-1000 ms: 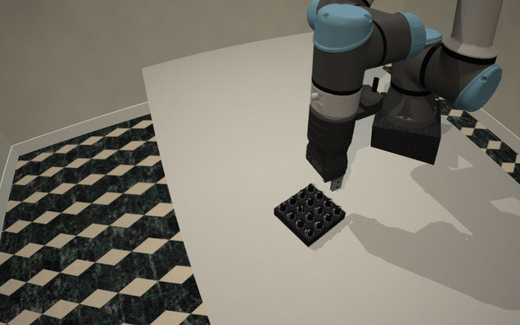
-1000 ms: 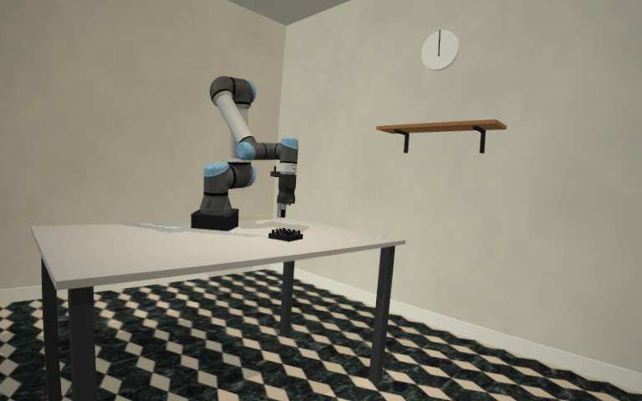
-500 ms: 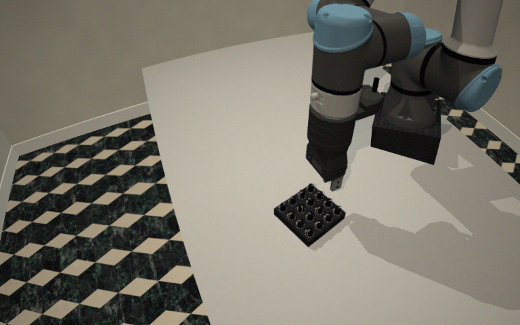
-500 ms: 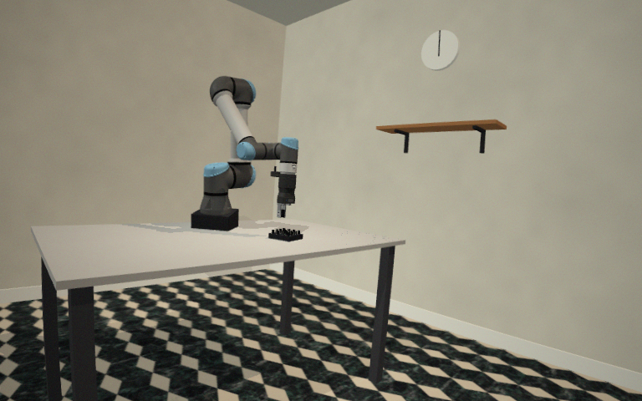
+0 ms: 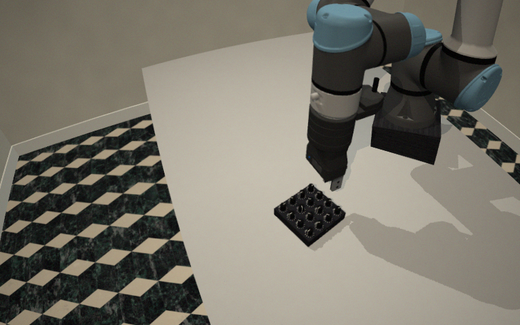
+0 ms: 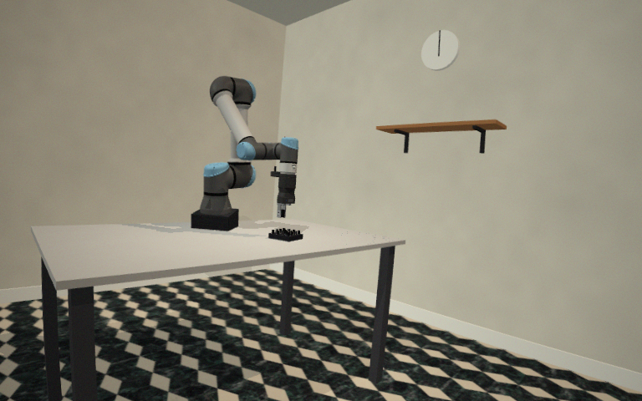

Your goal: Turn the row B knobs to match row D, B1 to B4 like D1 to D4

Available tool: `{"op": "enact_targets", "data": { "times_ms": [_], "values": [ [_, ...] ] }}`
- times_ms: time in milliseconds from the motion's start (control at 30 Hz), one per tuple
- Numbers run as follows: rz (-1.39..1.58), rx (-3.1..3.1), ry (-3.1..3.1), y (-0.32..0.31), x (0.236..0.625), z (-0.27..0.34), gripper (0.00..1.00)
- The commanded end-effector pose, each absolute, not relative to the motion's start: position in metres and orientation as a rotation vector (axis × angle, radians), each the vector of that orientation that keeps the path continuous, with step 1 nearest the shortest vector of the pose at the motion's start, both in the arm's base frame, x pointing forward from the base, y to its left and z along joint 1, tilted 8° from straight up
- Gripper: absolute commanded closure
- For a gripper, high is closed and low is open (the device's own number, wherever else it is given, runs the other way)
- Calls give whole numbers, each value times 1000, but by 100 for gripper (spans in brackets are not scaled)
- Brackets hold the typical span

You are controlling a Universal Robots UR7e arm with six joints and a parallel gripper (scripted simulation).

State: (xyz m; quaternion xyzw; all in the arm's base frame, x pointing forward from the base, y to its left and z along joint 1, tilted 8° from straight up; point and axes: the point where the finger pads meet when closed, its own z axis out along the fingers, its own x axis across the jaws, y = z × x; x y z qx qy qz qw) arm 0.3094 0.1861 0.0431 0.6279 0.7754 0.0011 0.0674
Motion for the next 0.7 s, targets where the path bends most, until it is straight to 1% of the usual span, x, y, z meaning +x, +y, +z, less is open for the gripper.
{"op": "enact_targets", "data": {
  "times_ms": [0,667],
  "values": [
    [5,1892,2336,186,310,43,54],
    [5,1892,2336,186,310,39,54]
  ]
}}
